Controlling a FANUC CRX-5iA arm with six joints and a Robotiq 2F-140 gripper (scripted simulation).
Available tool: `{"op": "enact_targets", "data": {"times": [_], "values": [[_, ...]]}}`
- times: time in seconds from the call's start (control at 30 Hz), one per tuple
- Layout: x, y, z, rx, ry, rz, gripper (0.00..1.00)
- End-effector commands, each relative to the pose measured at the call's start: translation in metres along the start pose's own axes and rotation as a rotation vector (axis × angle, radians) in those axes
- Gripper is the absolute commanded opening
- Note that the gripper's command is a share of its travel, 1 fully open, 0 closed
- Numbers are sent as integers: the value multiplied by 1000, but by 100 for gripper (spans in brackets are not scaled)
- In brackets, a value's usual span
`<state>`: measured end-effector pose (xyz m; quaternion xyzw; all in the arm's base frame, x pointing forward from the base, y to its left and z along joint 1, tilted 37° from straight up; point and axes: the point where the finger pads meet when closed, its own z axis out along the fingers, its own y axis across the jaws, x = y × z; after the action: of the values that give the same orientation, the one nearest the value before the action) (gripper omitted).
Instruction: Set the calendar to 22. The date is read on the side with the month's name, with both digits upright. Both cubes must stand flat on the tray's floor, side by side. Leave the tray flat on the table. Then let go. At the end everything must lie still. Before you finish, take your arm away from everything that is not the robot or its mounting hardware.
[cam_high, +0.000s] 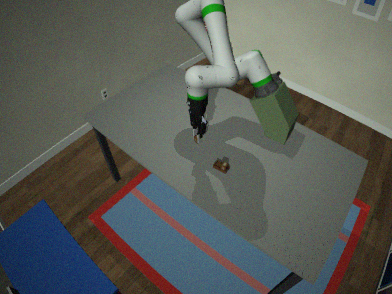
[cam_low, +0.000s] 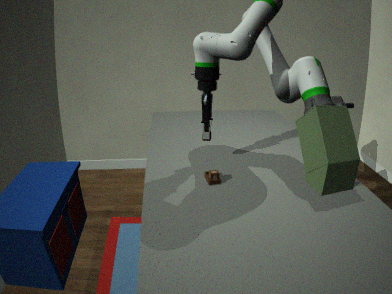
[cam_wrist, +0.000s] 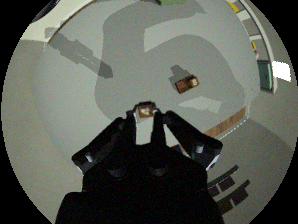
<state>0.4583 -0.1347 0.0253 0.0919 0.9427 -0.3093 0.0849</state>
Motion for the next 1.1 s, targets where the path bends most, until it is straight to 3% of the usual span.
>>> {"op": "enact_targets", "data": {"times": [0.0,0.2,0.6,0.7,1.07], "values": [[0,0,0,0,0,-24,17],[0,1,0,0,0,-93,17],[0,5,0,0,0,-496,17],[0,5,0,0,0,-505,17],[0,9,0,-1,0,-912,17]]}}
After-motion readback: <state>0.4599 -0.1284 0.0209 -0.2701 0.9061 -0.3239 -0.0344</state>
